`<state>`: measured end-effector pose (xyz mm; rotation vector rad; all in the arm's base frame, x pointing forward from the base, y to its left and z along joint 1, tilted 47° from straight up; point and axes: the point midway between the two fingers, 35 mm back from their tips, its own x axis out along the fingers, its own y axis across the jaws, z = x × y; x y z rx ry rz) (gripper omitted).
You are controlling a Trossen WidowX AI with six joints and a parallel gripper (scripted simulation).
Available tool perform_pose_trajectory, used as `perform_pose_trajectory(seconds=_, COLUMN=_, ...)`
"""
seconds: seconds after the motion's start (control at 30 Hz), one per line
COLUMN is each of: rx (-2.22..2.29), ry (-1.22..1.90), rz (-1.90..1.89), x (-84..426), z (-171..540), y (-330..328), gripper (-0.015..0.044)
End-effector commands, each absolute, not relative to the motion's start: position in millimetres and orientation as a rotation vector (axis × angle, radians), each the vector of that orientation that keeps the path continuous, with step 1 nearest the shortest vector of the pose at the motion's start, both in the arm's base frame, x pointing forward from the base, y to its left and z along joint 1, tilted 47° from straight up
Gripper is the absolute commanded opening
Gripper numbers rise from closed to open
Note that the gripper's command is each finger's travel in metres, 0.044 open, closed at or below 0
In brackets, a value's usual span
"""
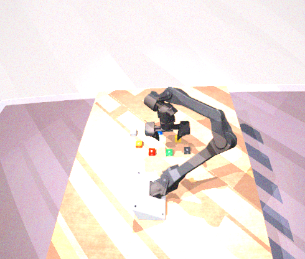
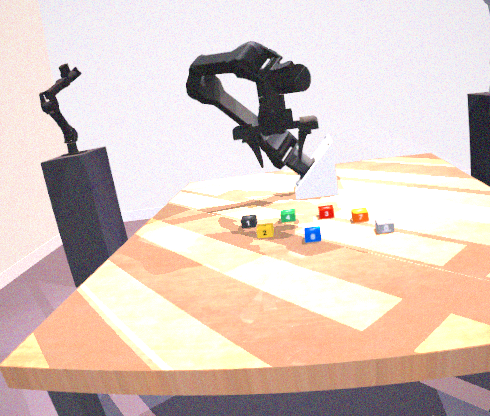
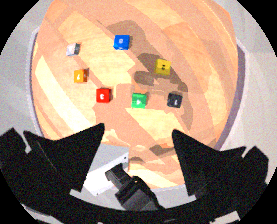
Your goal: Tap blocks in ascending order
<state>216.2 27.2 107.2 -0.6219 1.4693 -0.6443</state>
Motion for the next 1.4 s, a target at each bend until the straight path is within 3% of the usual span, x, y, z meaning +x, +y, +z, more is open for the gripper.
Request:
perform_pose_trajectory(seconds=0.0, rx=-0.617, ry=1.473, rz=-0.648, x=215.1, z=105.7, y=27.3, gripper=0.0400)
perform_pose_trajectory(seconds=0.33, rx=-0.612, ry=1.472, rz=-0.645, x=230.8, z=37.3, y=93.4, gripper=0.0400)
perform_pose_trajectory(seconds=1.17, rx=-0.613, ry=1.472, rz=-0.645, x=230.8, z=35.4, y=94.9, gripper=0.0400)
perform_pose_trajectory(seconds=1.37, rx=-0.609, ry=1.470, rz=-0.644, x=264.2, z=4.7, y=127.2, gripper=0.0400)
